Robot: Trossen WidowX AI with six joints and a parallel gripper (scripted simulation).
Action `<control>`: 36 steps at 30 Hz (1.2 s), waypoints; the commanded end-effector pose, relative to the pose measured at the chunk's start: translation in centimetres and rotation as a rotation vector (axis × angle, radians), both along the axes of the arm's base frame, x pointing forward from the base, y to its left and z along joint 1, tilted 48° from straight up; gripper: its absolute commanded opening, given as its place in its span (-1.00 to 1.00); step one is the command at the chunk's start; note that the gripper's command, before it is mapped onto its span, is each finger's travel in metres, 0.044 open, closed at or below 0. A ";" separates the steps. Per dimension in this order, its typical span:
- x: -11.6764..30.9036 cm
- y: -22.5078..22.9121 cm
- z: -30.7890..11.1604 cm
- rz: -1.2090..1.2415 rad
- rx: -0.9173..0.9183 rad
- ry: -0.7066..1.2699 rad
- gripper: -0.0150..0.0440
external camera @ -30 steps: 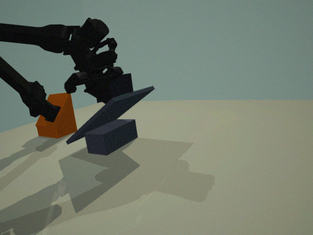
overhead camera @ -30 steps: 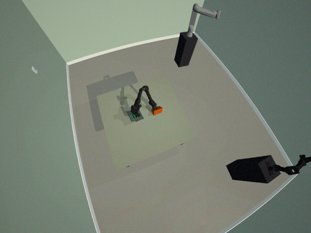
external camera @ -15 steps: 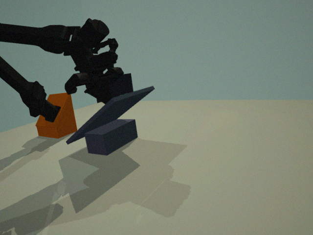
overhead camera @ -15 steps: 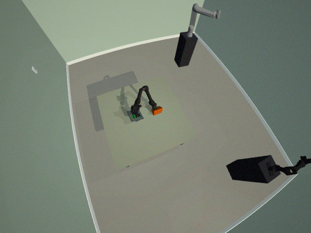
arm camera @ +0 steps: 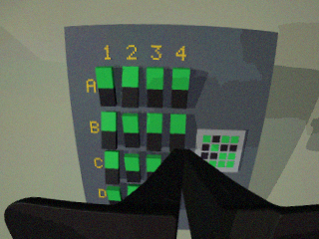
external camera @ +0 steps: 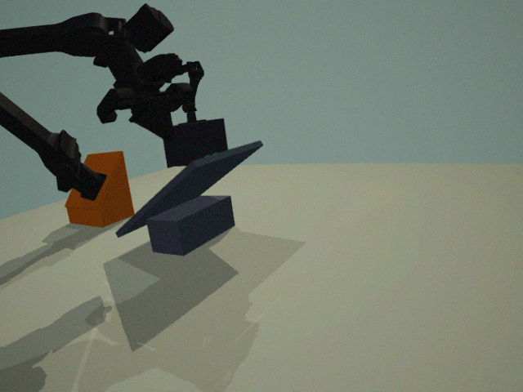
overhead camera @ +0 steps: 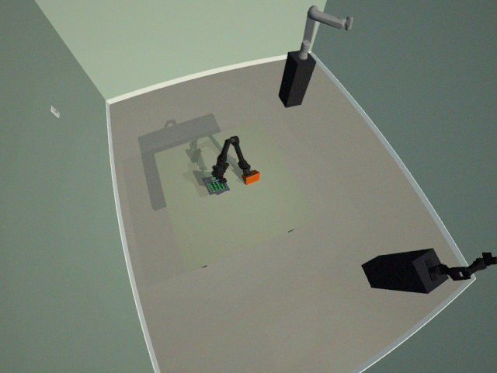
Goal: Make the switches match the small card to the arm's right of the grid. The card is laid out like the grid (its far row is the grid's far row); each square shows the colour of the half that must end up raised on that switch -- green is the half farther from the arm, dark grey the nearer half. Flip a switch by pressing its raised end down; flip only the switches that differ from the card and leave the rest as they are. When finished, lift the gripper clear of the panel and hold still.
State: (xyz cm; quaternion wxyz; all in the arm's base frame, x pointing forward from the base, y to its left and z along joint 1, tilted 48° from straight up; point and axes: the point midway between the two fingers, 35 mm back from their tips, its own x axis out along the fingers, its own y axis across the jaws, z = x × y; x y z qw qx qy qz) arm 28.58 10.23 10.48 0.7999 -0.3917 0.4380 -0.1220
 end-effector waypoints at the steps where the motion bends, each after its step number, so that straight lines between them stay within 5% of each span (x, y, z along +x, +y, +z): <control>1: -1.1 0.2 -0.7 -0.007 -0.001 0.000 -0.49; 5: -4.1 0.7 -4.0 -0.008 -0.001 0.000 -0.49; 13: -2.0 -1.1 -6.0 -0.026 -0.005 0.014 -0.49; 36: -0.8 -2.2 -7.2 -0.027 -0.006 0.014 -0.49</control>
